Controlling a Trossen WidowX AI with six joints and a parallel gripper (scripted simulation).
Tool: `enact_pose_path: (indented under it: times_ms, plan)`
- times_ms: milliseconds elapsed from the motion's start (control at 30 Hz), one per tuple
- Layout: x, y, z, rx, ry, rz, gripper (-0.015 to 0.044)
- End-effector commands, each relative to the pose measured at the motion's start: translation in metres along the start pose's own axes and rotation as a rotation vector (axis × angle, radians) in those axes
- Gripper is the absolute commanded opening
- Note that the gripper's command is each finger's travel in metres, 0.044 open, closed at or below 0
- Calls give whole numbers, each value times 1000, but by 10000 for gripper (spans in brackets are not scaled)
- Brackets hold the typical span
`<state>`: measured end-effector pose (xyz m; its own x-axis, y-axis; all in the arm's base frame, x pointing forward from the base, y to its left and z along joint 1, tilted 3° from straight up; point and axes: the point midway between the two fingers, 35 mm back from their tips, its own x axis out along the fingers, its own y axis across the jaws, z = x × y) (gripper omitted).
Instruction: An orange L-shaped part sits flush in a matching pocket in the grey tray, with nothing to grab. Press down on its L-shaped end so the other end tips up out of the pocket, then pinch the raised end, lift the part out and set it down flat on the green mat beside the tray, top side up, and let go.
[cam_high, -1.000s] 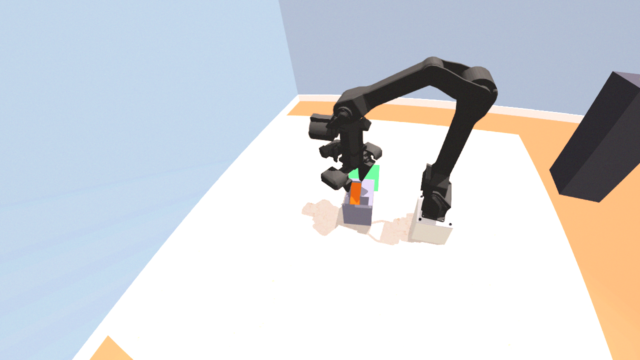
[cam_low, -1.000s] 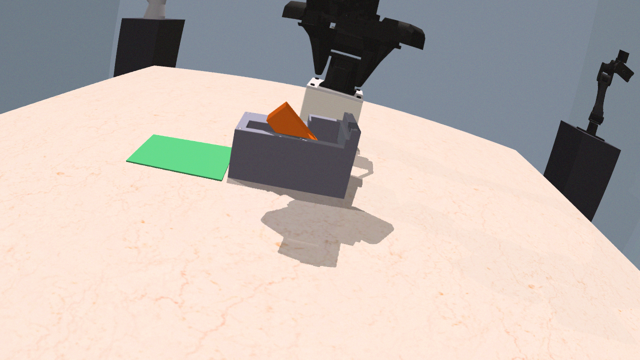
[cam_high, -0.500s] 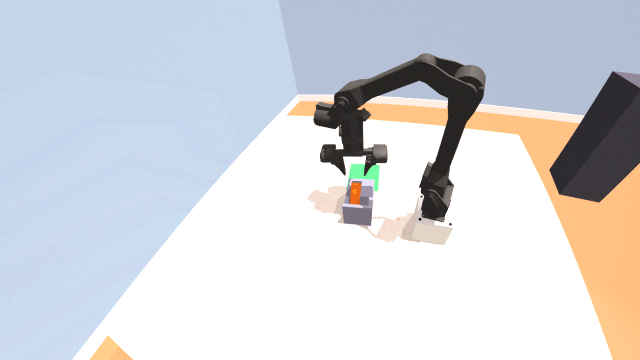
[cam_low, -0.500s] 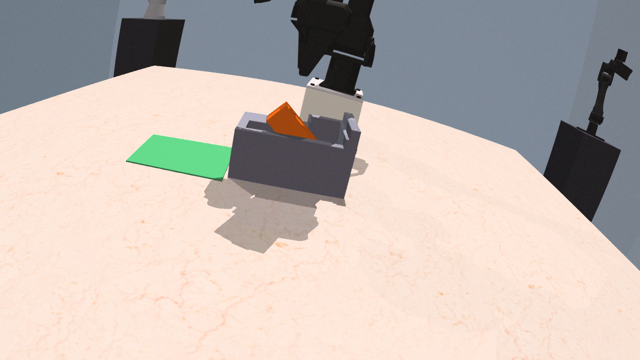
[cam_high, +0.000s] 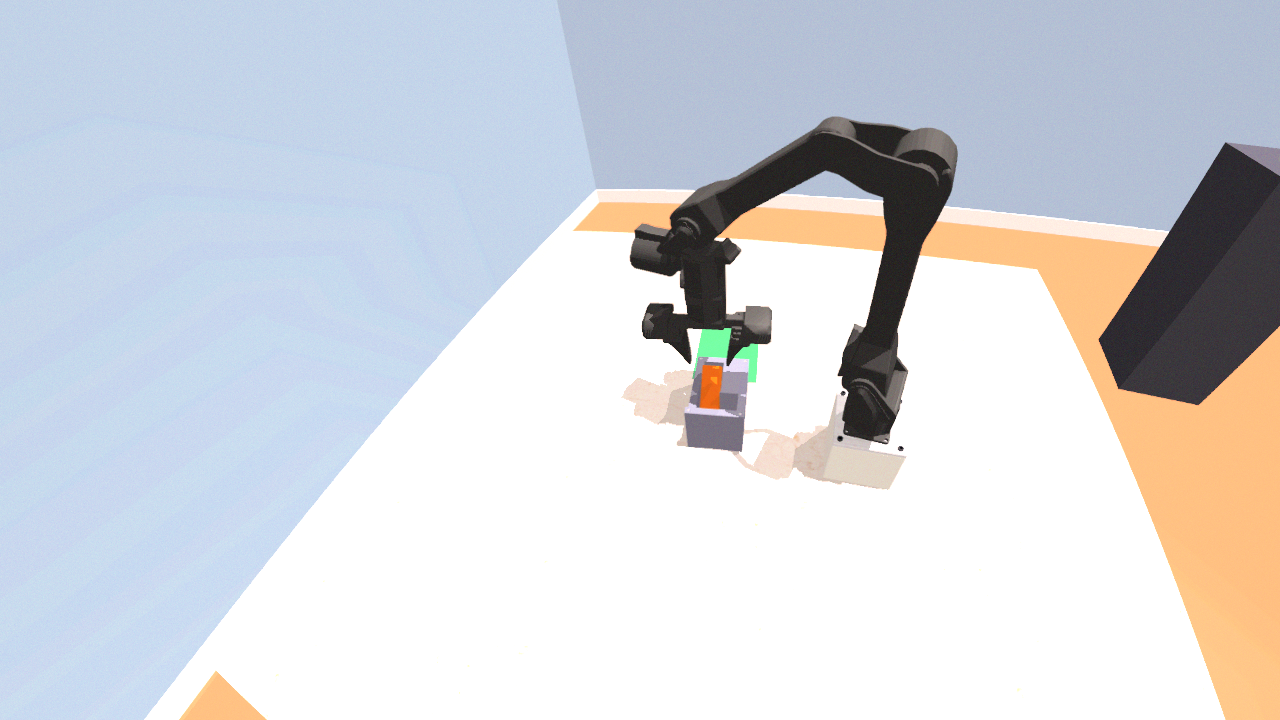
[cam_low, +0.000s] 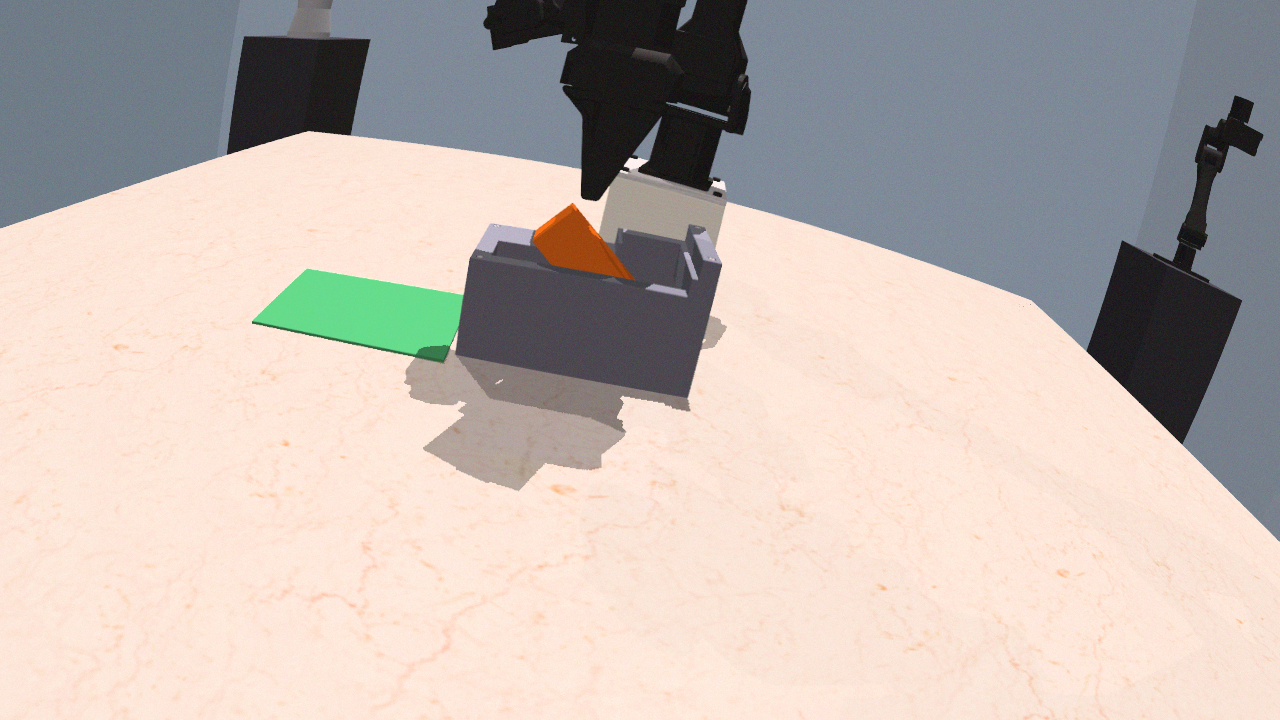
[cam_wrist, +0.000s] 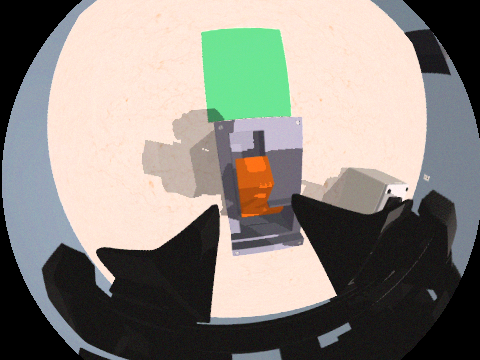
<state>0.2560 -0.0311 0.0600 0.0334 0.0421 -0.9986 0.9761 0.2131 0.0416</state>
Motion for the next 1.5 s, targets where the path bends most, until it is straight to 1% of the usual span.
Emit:
enact_pose_path:
  times_ms: [0, 867, 1033, 1367, 1467]
  plan:
    - [7, -1, 0, 6, -1, -5, 280]
    - [47, -2, 0, 6, 0, -5, 280]
    - [43, -1, 0, 0, 1, -3, 149]
    - [43, -1, 0, 0, 1, -3, 82]
    - [43, -1, 0, 0, 1, -3, 3]
